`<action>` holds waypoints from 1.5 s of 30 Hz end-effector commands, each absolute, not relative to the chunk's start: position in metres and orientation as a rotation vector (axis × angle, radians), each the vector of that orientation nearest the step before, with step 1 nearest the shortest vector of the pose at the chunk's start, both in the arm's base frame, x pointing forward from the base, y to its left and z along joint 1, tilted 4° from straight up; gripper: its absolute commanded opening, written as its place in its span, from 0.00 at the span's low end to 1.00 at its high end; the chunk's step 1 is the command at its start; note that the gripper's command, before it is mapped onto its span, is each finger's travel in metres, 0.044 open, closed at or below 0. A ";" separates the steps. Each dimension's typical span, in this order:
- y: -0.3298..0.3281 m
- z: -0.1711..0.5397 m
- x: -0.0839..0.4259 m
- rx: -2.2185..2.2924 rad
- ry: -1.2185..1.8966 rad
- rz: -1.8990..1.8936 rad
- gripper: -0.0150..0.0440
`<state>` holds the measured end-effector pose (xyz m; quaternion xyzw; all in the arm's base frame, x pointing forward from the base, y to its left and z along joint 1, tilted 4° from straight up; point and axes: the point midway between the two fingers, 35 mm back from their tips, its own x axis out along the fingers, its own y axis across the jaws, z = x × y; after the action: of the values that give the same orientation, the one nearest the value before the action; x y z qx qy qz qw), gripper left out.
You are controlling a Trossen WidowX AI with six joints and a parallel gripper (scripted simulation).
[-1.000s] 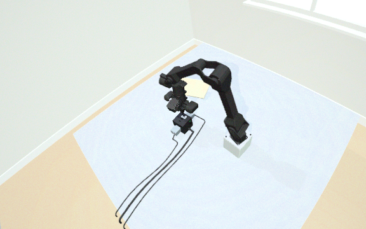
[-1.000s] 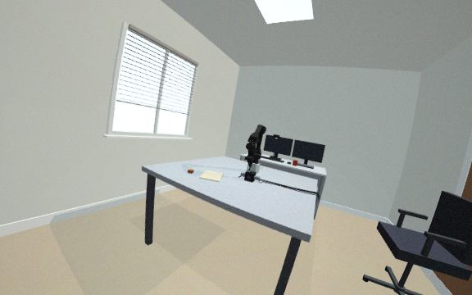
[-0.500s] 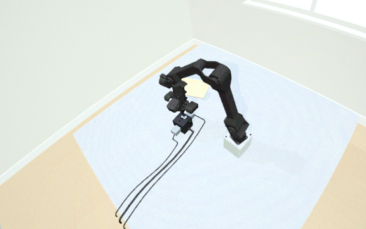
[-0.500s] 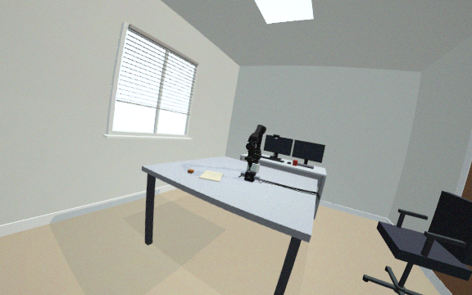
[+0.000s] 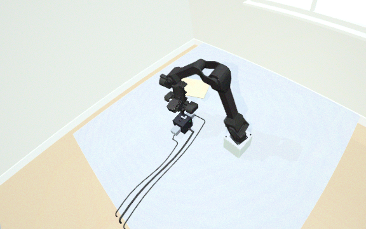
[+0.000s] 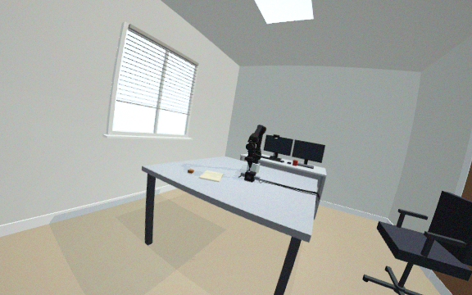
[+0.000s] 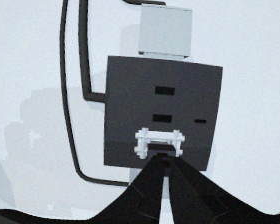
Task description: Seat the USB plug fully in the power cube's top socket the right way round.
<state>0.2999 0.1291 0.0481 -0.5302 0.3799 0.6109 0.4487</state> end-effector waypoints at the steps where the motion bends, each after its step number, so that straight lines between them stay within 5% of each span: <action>1: 0.130 0.047 0.300 -1.306 0.938 1.511 0.25; 45: 0.130 0.042 0.300 -1.306 0.938 1.511 0.25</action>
<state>0.2999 0.1297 0.0430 -0.5299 0.3796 0.6111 0.4490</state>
